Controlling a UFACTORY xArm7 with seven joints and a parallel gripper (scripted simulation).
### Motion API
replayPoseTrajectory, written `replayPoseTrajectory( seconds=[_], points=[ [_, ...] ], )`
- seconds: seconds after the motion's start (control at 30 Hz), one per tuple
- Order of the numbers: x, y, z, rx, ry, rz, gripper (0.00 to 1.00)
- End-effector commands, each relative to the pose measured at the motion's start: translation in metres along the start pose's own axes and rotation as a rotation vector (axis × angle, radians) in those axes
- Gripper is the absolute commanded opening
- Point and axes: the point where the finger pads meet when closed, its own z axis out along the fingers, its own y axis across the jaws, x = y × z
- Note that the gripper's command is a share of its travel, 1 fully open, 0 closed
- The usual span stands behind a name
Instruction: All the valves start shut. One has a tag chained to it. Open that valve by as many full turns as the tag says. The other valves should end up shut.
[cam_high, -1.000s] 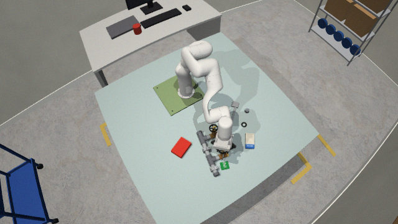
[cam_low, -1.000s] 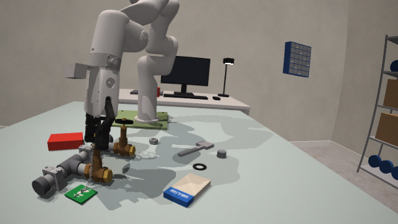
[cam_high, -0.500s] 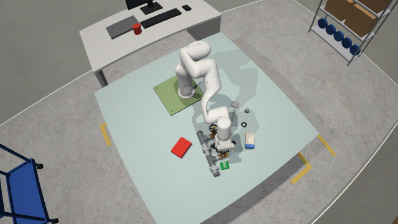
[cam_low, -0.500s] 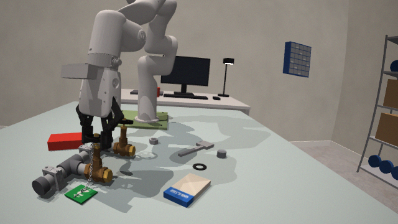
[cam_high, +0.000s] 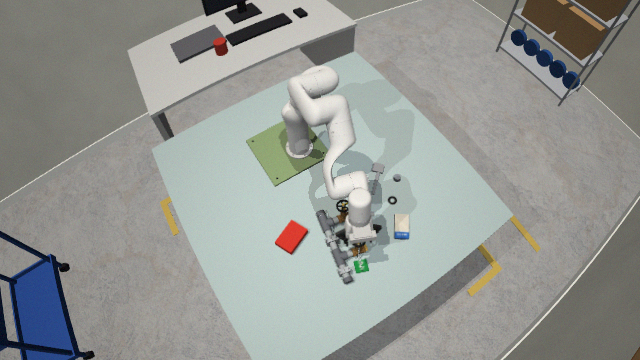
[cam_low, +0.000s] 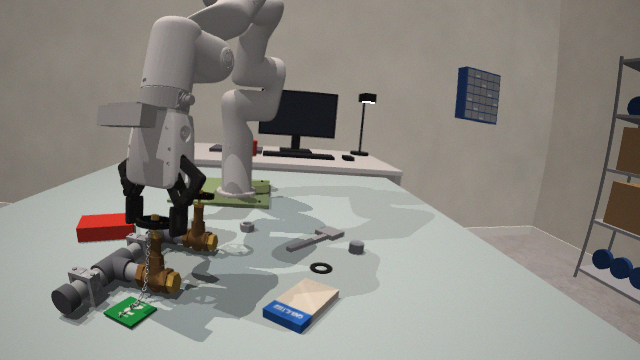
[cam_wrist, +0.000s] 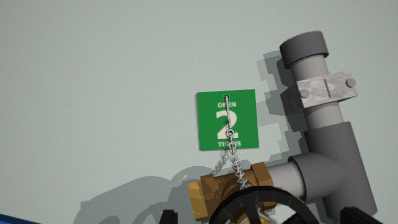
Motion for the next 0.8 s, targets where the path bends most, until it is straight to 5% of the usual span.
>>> replayPoseTrajectory(
  seconds=[0.0,0.3,0.77],
  points=[
    [0.0019,-0.0005,-0.0018,0.002,0.005,0.0,1.0],
    [0.0019,-0.0005,-0.0018,0.002,0.004,0.053,1.0],
    [0.0018,-0.0004,-0.0017,0.017,-0.001,0.68,1.0]
  ],
)
